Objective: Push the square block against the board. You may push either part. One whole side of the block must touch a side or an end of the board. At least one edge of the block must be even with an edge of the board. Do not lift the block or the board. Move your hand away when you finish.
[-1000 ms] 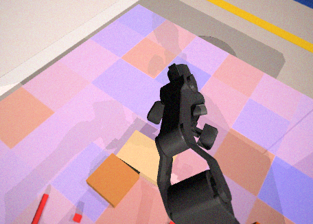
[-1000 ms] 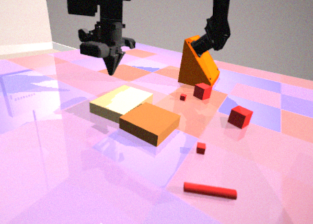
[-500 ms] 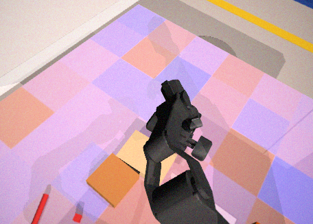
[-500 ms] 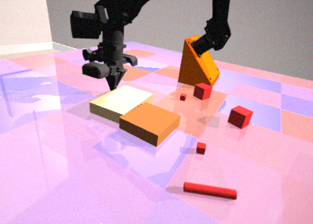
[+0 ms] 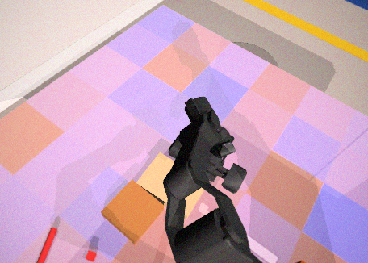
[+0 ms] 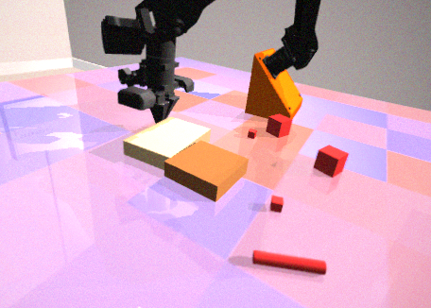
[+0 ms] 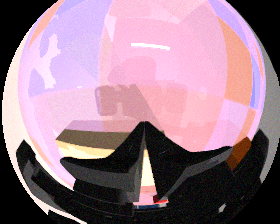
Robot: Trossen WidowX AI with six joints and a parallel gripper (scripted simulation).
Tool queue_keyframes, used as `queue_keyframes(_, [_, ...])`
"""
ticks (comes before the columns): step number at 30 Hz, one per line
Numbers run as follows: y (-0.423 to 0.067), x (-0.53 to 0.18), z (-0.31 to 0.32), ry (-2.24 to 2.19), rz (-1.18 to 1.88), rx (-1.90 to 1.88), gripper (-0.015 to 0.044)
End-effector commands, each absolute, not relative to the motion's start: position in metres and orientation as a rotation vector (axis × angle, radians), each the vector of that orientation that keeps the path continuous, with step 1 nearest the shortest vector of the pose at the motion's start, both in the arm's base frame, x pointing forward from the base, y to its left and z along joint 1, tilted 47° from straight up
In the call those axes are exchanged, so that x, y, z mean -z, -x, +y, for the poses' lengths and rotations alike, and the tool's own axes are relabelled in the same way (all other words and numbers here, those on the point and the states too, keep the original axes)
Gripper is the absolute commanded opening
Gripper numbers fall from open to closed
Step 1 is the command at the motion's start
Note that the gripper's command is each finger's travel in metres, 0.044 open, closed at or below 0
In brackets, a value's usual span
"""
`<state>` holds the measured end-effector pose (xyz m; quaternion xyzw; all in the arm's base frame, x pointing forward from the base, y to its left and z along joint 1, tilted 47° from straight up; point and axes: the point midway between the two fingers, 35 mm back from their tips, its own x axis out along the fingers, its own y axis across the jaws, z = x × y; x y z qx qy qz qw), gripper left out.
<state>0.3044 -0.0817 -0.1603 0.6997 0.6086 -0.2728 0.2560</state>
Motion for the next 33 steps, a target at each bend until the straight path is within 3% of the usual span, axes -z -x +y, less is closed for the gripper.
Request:
queue_keyframes(1, [-0.304, 0.158, -0.077, -1.904, 1.657, 0.741, 0.0000])
queue_keyframes(33, [-0.307, 0.161, -0.081, -1.904, 1.656, 0.742, 0.0000])
